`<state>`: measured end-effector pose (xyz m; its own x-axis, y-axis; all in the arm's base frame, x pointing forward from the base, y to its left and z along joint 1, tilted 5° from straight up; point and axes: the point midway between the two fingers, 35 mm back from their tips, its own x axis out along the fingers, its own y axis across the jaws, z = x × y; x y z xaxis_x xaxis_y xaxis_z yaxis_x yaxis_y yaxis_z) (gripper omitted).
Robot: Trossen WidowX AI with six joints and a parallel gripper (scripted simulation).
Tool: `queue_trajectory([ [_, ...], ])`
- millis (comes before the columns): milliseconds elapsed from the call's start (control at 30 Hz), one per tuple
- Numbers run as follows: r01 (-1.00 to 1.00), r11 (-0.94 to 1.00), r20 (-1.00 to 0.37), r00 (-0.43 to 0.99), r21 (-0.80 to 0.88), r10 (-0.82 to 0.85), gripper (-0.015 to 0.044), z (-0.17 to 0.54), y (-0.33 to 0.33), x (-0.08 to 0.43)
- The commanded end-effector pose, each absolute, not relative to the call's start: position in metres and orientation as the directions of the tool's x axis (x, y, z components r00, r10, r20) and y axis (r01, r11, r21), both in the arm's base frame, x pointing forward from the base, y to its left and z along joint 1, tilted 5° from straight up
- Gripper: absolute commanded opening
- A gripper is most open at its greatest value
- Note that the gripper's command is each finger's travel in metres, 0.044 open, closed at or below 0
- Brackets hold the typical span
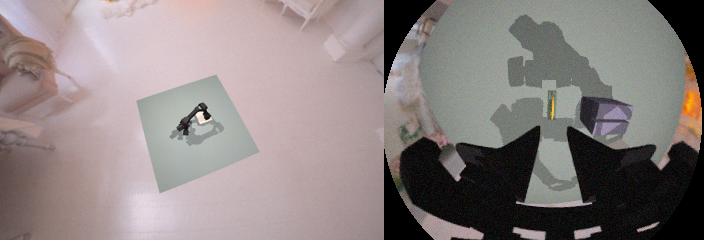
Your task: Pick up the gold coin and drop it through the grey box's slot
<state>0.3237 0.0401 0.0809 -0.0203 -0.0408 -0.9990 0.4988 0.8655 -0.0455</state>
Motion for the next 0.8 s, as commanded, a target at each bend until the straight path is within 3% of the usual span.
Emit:
queue_trajectory([
  [0,0.513,0.856,-0.998,-0.024,-0.058,-0.053,0.0161,0.079,0.038,0.322],
  [767,0.513,0.856,-0.998,-0.024,-0.058,-0.054,0.0161,0.016,0.036,0.322],
])
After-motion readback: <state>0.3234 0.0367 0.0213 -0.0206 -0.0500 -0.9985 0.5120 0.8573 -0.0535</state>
